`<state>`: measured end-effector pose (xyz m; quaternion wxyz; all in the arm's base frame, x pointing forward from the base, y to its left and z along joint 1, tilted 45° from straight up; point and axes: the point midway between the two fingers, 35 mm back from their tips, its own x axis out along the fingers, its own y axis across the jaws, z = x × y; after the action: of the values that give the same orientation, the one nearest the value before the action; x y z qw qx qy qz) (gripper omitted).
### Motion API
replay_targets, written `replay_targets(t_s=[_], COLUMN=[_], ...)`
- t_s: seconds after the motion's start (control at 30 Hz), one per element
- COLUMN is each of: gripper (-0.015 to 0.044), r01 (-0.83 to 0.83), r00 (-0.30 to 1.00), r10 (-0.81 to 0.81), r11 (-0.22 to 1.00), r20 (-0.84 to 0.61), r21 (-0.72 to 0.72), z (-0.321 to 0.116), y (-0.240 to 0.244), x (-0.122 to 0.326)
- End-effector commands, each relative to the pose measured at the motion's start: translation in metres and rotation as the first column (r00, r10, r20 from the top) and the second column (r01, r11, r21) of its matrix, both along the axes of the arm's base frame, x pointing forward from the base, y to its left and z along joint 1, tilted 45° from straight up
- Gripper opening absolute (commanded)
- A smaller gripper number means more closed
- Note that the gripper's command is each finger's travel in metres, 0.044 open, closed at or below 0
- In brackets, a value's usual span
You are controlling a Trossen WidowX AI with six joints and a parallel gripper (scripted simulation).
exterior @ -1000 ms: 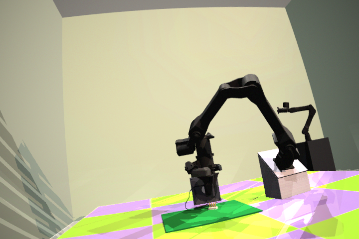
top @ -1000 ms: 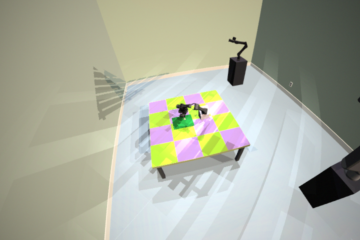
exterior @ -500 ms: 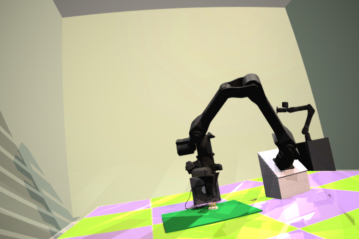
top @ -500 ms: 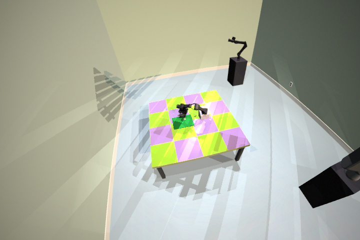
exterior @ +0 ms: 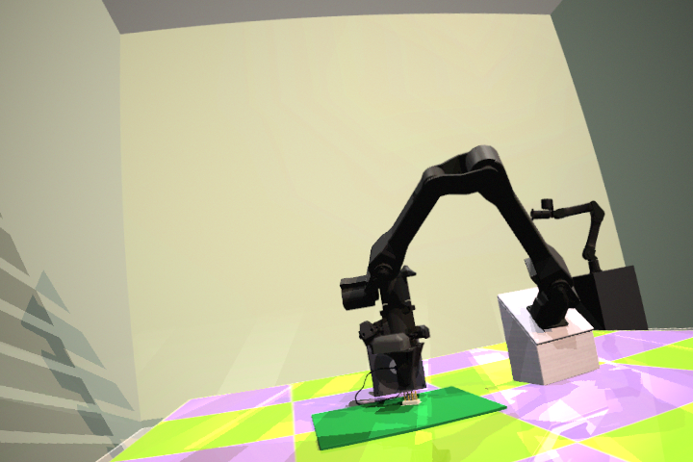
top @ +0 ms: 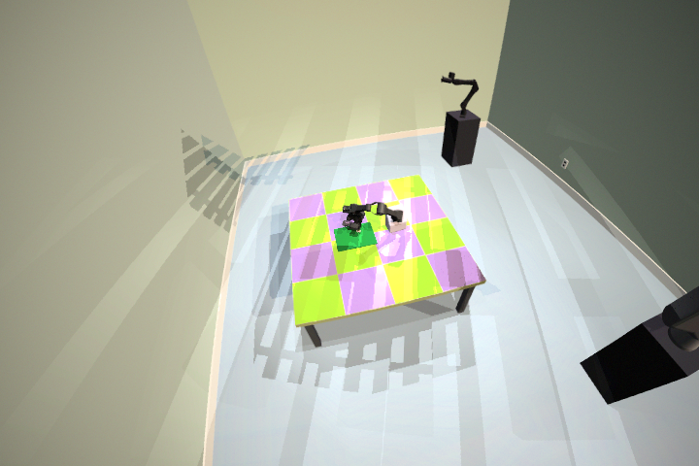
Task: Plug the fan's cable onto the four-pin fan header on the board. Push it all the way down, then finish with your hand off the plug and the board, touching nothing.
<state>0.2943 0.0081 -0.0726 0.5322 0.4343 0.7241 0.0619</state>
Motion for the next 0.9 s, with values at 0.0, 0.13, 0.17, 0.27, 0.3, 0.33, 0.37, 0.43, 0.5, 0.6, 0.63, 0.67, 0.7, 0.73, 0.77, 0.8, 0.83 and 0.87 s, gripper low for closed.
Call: replay_targets(t_s=[0.0, 0.13, 0.17, 0.27, 0.3, 0.33, 0.37, 0.43, 0.5, 0.6, 0.63, 0.67, 0.7, 0.73, 0.77, 0.8, 0.83, 0.87], gripper=[0.0, 0.0, 0.0, 0.0, 0.0, 0.0, 0.0, 0.0, 0.0, 0.0, 0.0, 0.0, 0.0, 0.0, 0.0, 0.0, 0.0, 0.0], r01=[0.009, 0.009, 0.009, 0.011, 0.011, 0.013, 0.013, 0.013, 0.013, 0.012, 0.011, 0.011, 0.011, 0.01, 0.01, 0.01, 0.009, 0.009], r00=[1.0, 1.0, 1.0, 1.0, 1.0, 1.0, 1.0, 1.0, 1.0, 1.0, 1.0, 1.0, 1.0, 1.0, 1.0, 1.0, 1.0, 1.0], r10=[-0.009, -0.009, -0.009, -0.011, -0.011, -0.013, -0.013, -0.013, -0.013, -0.012, -0.011, -0.011, -0.011, -0.01, -0.01, -0.01, -0.009, -0.009], r11=[1.0, 1.0, 1.0, 1.0, 1.0, 1.0, 1.0, 1.0, 1.0, 1.0, 1.0, 1.0, 1.0, 1.0, 1.0, 1.0, 1.0, 1.0], r20=[-0.006, -0.006, -0.006, -0.009, -0.009, -0.01, -0.01, -0.01, -0.01, -0.009, -0.008, -0.008, -0.008, -0.007, -0.007, -0.007, -0.007, -0.007], r21=[0.006, 0.006, 0.006, 0.006, 0.006, 0.006, 0.006, 0.006, 0.006, 0.006, 0.006, 0.006, 0.006, 0.006, 0.006, 0.006, 0.006, 0.006], z=[-0.0018, -0.0018, -0.0018, -0.0014, -0.0014, -0.0011, -0.0011, -0.0009, -0.0009, -0.0007, -0.0007, -0.0007, -0.0007, -0.0008, -0.0008, -0.0008, -0.0009, -0.0009], y=[0.0007, 0.0007, 0.0007, 0.001, 0.001, 0.0014, 0.0014, 0.0017, 0.0017, 0.0018, 0.0019, 0.0019, 0.0019, 0.0018, 0.0018, 0.0018, 0.0017, 0.0017], x=[-0.0013, -0.0013, -0.0013, -0.0014, -0.0014, -0.0015, -0.0015, -0.0013, -0.0013, -0.001, -0.0007, -0.0007, -0.0007, -0.0003, -0.0003, -0.0003, 0.0, 0.0])
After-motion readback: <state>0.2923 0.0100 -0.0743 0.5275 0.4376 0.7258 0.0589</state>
